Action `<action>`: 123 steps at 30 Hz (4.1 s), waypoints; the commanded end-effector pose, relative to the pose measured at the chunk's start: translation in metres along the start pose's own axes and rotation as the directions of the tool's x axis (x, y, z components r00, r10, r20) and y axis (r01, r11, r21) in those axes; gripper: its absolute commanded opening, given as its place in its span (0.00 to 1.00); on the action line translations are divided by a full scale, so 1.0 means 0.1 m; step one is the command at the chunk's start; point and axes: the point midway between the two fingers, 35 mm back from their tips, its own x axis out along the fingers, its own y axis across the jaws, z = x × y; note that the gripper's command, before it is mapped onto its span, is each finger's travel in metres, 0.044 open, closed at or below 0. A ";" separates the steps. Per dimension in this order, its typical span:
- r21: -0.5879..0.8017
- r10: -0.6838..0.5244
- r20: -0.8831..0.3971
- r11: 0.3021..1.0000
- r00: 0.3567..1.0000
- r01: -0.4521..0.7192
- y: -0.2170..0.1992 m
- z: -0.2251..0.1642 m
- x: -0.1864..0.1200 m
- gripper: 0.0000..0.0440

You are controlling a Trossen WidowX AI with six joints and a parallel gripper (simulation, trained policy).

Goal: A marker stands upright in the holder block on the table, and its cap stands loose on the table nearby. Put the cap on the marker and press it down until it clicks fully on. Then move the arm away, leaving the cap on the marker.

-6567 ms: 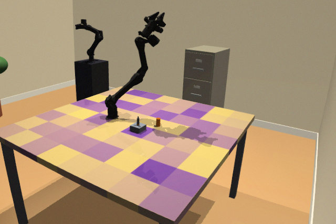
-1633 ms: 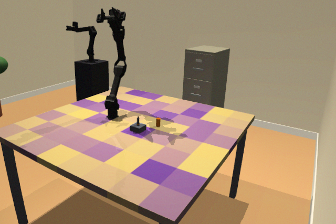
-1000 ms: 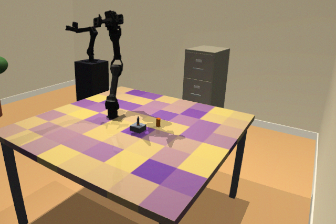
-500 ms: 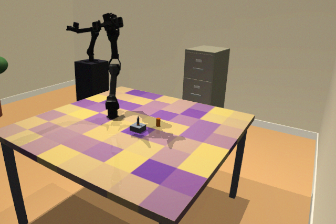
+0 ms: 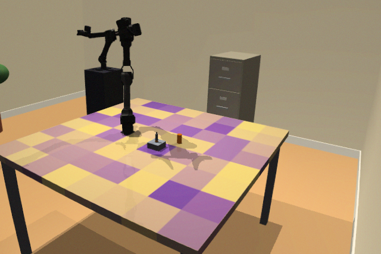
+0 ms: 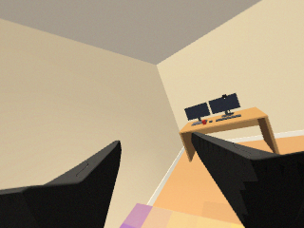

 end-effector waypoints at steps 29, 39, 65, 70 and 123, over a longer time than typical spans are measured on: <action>0.116 0.065 -0.346 0.993 0.936 -0.026 0.28 -0.98 0.42 0.73; 0.141 0.079 -0.442 0.990 0.894 -0.018 0.41 -1.29 0.49 0.74; 0.168 0.085 -0.657 0.985 0.749 0.035 0.78 -2.09 0.56 0.74; 0.164 0.081 -0.692 0.985 0.717 0.047 0.86 -2.25 0.56 0.74; 0.028 -0.040 -0.939 0.981 0.341 0.192 1.67 -3.85 0.15 0.75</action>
